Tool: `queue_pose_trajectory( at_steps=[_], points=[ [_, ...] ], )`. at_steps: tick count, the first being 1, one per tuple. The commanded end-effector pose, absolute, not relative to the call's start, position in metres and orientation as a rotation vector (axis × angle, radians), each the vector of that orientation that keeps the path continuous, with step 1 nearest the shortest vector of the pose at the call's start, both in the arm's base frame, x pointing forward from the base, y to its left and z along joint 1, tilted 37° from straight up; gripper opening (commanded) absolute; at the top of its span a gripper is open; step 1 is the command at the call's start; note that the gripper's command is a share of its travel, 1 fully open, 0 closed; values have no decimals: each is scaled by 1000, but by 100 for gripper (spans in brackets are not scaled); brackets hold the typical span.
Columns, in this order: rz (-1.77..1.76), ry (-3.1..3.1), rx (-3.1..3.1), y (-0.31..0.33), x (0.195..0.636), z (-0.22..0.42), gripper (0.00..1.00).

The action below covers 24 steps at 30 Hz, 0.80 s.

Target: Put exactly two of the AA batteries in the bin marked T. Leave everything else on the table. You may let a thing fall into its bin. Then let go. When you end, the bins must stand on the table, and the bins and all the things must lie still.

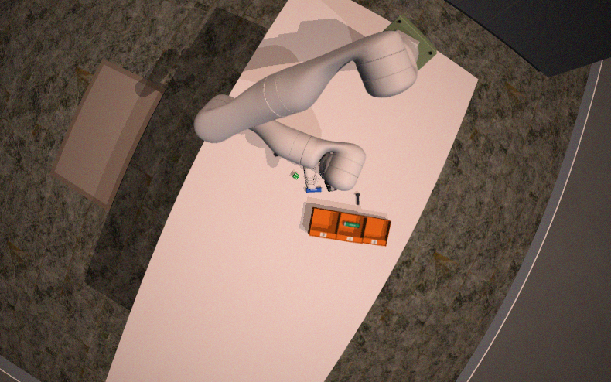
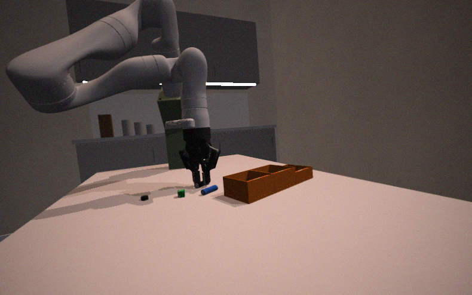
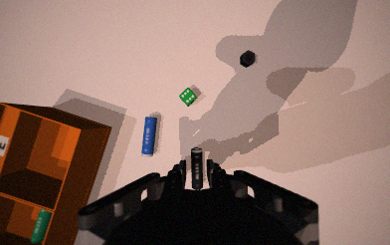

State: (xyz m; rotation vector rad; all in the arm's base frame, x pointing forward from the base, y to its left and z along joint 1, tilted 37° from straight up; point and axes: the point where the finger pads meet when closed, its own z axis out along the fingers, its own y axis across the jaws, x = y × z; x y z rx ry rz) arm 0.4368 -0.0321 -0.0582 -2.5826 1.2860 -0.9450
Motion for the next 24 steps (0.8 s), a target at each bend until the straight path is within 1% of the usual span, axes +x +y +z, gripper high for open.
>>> queue_pose_trajectory(
  at_steps=[1,11,12,24],
  points=[
    [-943,1293,-2582,-34,437,-60,29],
    [-943,1293,-2582,-33,437,-60,29],
    [-943,1293,-2582,-33,437,-59,9],
    [-943,1293,-2582,-33,437,-59,9]
  ],
)
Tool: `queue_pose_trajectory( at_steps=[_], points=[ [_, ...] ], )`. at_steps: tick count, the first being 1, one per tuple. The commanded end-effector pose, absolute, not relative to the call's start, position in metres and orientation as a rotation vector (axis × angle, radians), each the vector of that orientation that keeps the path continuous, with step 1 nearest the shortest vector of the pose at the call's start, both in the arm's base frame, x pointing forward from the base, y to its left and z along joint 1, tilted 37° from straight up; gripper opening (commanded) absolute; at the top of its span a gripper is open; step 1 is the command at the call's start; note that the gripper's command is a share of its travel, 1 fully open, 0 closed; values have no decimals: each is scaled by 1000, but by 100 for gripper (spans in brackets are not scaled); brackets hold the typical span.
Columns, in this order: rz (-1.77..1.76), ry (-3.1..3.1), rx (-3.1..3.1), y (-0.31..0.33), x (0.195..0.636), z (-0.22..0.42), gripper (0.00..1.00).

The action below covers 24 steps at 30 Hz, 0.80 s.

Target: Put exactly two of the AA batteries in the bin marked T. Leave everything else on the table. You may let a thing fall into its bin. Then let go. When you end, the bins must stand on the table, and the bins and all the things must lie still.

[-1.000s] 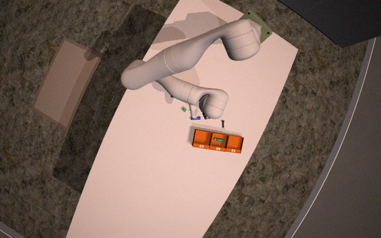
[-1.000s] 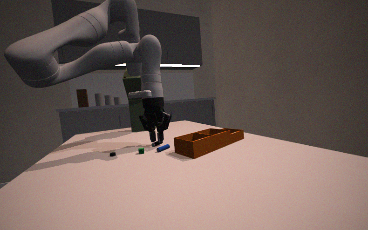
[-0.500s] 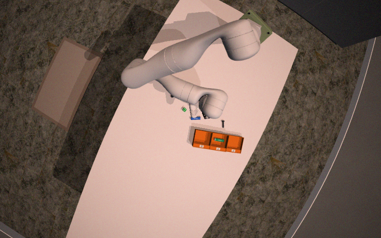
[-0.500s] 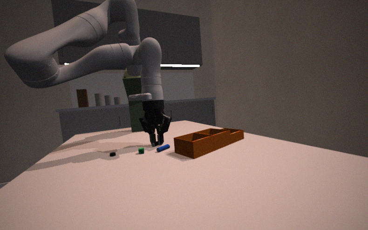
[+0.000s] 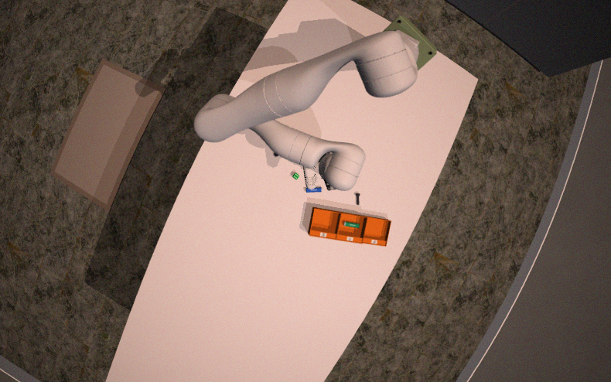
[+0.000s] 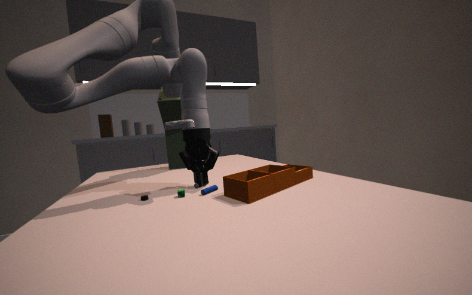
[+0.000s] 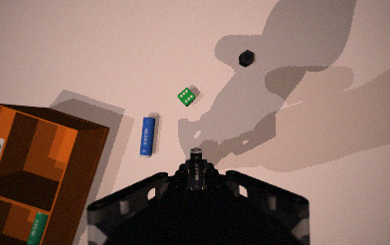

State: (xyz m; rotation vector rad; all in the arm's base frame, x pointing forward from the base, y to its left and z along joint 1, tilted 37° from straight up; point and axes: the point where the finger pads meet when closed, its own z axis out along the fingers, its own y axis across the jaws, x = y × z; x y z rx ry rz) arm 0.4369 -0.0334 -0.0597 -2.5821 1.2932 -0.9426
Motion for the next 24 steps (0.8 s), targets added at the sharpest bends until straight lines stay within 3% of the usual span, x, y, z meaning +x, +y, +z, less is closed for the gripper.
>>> queue_pose_trajectory(
  at_steps=[1,24],
  points=[
    [-943,1293,-2582,-33,437,-59,9],
    [-943,1293,-2582,-31,428,-46,9]
  ],
)
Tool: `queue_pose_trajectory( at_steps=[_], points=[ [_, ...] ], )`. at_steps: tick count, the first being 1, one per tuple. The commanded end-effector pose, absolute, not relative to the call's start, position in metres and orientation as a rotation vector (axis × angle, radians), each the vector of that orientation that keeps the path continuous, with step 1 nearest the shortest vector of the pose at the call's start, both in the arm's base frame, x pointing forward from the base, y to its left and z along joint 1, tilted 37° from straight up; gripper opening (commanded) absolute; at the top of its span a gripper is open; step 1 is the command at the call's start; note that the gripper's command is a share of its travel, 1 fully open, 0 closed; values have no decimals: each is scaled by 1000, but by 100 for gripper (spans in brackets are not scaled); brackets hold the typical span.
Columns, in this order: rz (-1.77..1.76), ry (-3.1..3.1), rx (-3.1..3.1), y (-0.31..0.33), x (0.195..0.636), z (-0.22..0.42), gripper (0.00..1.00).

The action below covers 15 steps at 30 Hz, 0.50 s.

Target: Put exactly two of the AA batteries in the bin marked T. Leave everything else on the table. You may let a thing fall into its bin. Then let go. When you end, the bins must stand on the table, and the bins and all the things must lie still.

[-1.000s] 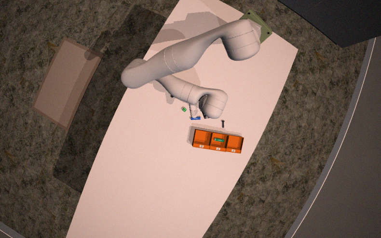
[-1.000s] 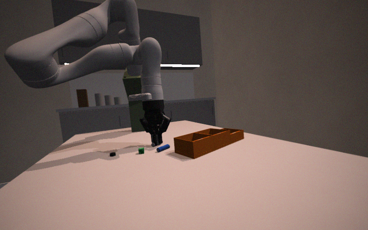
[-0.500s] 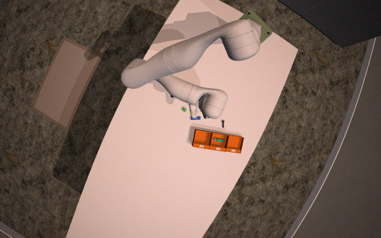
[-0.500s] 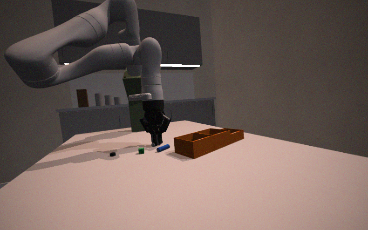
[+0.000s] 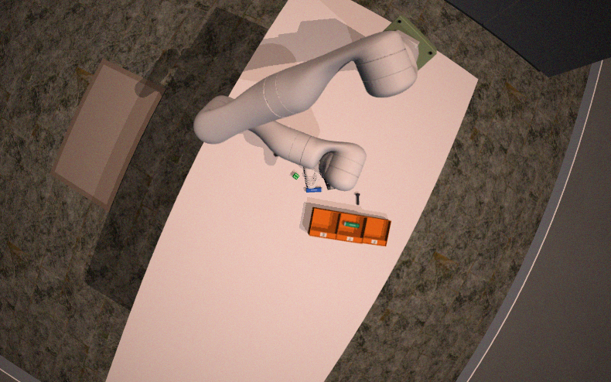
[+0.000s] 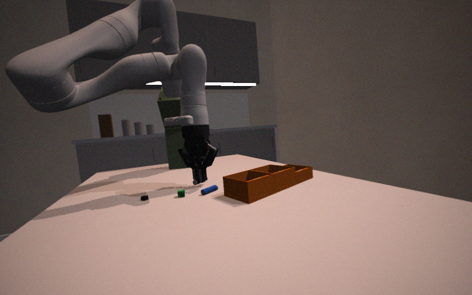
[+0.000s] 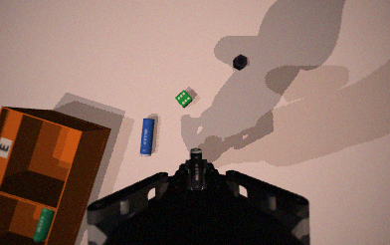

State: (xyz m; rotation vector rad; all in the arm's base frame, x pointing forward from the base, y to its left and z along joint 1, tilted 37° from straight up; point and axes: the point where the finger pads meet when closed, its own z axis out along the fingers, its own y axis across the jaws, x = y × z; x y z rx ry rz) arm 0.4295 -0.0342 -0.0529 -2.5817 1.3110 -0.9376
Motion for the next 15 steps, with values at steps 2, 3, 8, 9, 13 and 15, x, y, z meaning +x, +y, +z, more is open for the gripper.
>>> queue_pose_trajectory(
  at_steps=[2,3,8,9,13,15],
  points=[
    [-943,1293,-2582,-29,424,-41,9],
    [-943,1293,-2582,-29,422,-38,9],
    [-943,1293,-2582,-26,412,-25,9],
    [-943,1293,-2582,-25,411,-22,9],
    [-943,1293,-2582,-24,407,-17,9],
    [-943,1293,-2582,-23,403,-11,9]
  ],
)
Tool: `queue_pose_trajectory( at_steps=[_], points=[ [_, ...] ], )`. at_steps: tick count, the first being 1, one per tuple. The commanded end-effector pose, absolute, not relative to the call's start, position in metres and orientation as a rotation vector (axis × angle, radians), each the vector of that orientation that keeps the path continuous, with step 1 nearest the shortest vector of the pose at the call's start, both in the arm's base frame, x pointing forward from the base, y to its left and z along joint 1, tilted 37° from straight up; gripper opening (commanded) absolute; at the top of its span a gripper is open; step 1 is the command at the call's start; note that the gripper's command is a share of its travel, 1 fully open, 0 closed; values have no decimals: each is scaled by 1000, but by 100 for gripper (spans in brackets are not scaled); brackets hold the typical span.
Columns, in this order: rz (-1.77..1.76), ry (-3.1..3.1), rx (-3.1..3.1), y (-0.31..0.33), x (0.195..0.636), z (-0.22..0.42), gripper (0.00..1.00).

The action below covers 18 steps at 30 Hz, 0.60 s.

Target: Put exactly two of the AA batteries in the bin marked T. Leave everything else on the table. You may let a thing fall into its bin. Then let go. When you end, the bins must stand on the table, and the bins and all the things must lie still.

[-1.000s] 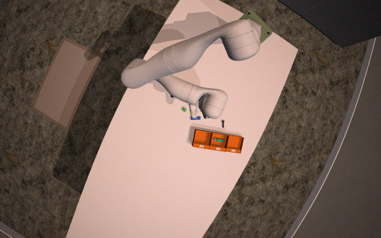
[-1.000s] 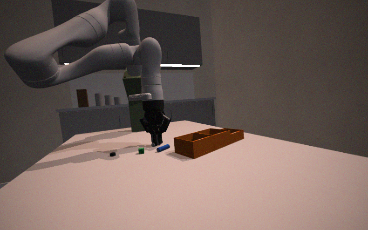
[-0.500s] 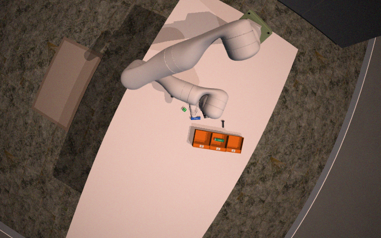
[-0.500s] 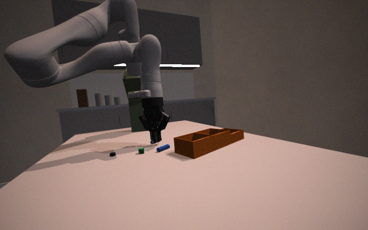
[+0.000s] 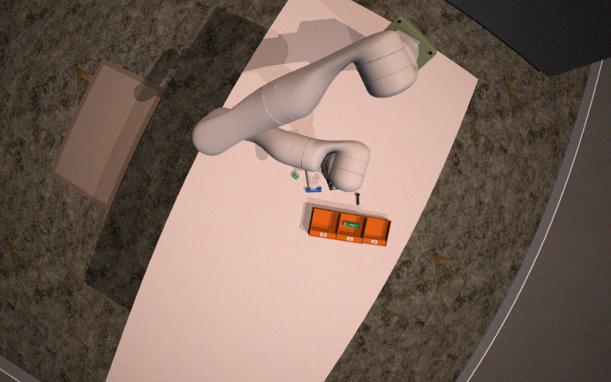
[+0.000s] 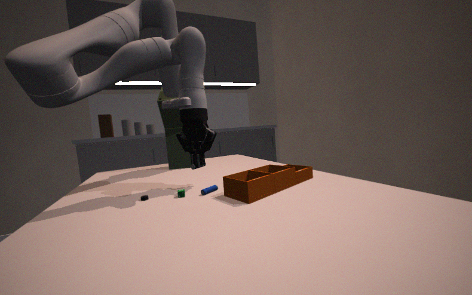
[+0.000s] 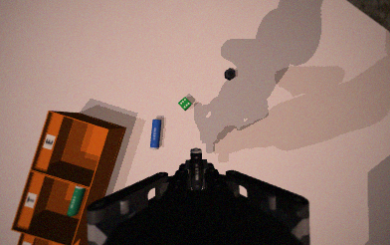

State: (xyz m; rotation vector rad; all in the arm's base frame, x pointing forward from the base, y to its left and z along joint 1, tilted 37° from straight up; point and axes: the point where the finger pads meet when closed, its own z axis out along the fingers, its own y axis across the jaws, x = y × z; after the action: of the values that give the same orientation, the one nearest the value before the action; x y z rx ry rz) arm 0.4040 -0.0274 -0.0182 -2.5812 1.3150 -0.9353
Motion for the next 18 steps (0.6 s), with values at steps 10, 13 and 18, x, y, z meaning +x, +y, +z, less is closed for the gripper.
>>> queue_pose_trajectory(
  at_steps=[10,13,18],
  points=[
    [-943,1293,-2582,-23,403,-11,9],
    [-943,1293,-2582,-23,403,-11,9],
    [-944,1293,-2582,-22,399,-6,9]
  ],
)
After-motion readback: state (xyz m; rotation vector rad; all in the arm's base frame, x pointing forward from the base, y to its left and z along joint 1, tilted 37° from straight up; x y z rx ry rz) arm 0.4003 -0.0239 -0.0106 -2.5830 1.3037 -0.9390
